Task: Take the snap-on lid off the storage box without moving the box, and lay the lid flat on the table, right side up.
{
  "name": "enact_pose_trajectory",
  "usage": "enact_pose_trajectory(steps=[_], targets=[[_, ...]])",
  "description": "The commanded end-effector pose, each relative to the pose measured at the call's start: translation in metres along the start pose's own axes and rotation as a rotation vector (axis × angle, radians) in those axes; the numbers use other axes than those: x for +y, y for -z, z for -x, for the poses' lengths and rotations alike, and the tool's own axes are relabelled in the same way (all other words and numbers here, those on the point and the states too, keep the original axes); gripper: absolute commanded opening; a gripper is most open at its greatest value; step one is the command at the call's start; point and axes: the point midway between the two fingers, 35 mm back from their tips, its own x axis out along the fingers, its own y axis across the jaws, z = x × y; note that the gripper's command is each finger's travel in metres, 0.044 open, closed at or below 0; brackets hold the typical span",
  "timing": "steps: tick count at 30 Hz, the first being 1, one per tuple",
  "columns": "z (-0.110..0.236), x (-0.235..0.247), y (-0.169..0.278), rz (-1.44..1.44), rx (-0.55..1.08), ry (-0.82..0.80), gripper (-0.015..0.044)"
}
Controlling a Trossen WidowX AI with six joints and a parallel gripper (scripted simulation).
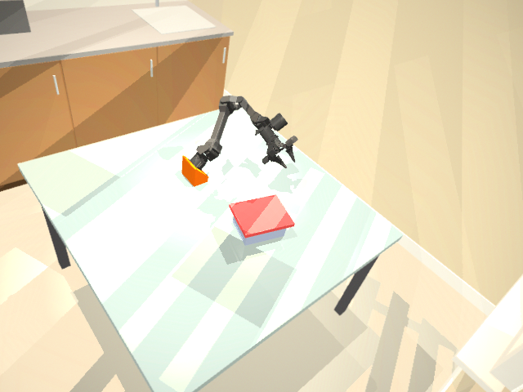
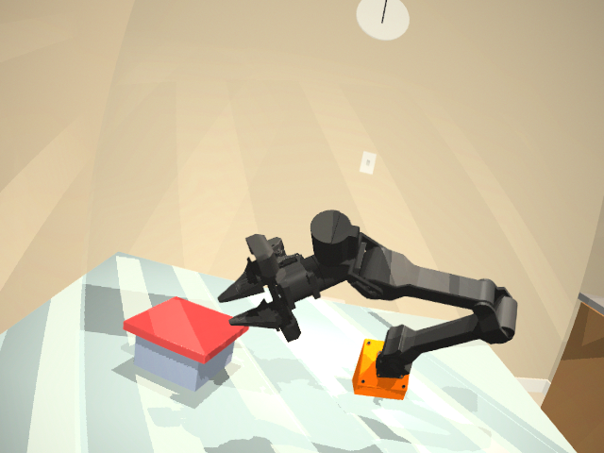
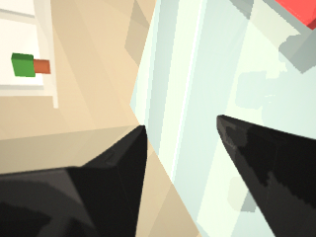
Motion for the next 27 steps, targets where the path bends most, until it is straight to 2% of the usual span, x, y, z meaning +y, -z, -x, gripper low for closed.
enact_pose_trajectory(steps=[1, 10, 23, 27], targets=[[0.007, -0.029, -0.043, -0.161, -0.123, 0.076, 0.0235], [0.053, -0.108, -0.125, -0.626, -0.419, 0.213, 0.0235], [0.053, -0.111, -0.126, -0.636, -0.425, 0.216, 0.0235], [0.03, -0.144, -0.115, -0.635, -0.425, 0.217, 0.0235]])
